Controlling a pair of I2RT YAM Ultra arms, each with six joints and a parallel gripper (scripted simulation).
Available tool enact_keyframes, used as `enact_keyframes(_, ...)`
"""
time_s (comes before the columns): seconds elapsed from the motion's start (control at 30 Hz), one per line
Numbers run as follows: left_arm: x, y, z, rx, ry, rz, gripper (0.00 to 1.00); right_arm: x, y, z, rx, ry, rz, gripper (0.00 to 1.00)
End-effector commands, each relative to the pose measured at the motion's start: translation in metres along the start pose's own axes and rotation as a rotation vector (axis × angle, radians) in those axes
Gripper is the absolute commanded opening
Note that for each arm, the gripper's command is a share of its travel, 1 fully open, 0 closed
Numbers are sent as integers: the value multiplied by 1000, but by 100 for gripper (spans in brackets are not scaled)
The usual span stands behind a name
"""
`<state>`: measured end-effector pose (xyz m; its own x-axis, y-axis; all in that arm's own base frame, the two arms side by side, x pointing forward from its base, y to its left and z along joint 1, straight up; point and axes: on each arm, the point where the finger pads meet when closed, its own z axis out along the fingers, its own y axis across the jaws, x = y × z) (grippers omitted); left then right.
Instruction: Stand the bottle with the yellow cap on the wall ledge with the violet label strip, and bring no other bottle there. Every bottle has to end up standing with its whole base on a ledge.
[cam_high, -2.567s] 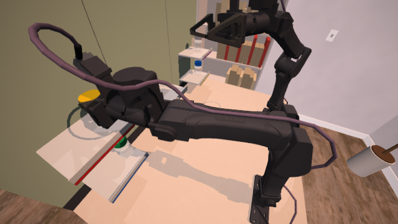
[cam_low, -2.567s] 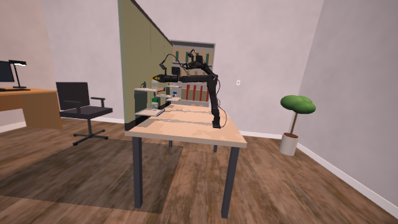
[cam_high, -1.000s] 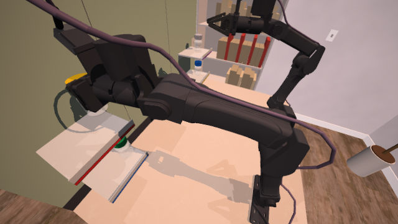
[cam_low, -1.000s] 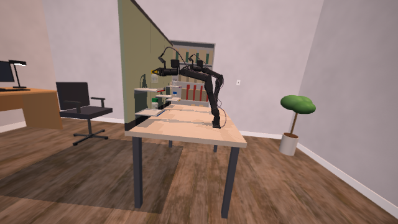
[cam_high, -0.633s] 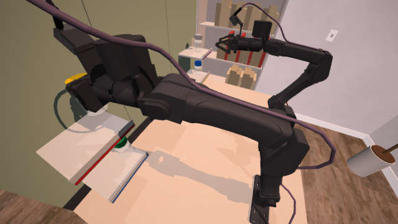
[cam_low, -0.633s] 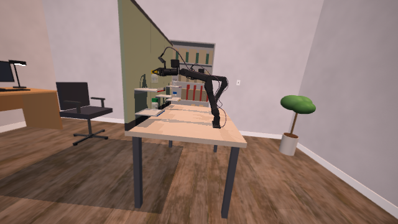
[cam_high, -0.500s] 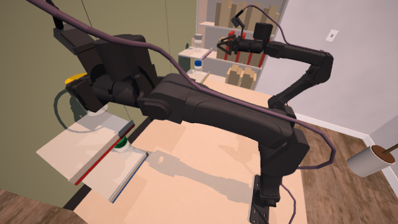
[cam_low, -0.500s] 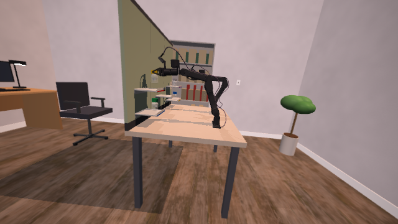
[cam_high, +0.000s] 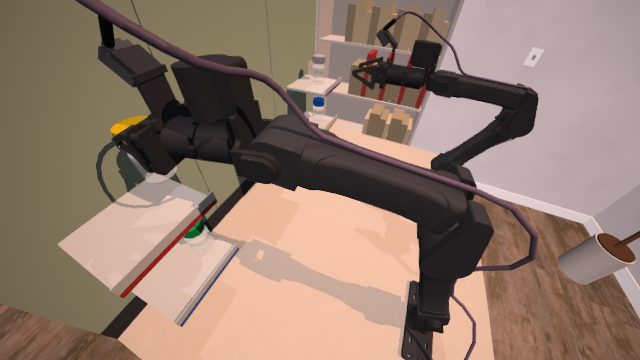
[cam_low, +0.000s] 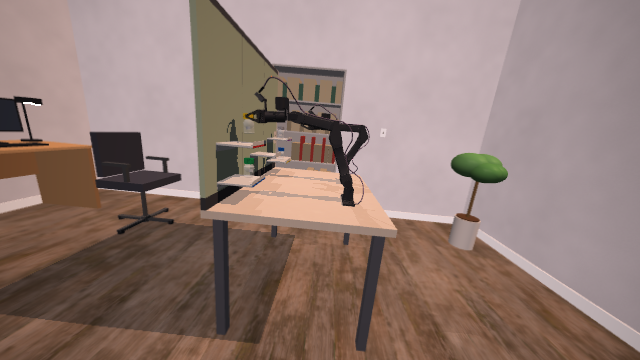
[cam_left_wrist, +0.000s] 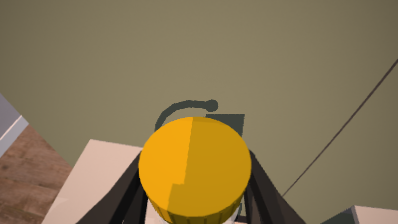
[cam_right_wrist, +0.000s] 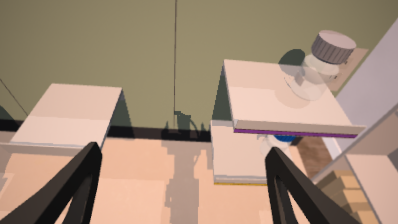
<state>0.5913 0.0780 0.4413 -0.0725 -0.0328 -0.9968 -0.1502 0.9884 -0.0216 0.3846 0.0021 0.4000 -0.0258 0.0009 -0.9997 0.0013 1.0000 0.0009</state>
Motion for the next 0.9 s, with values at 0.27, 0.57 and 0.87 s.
enact_keyframes(0.27, 26, -150, -60, -72, -79, -47, 50, -11, -3, -7, 5, -41, -4, 100)
enact_keyframes(0.57, 73, -251, -127, 16, -38, -30, 50, -11, -3, -7, 5, -41, -4, 100)
enact_keyframes(0.87, 101, -288, -164, 80, -1, 7, 50, -11, -3, -7, 5, -41, -4, 100)
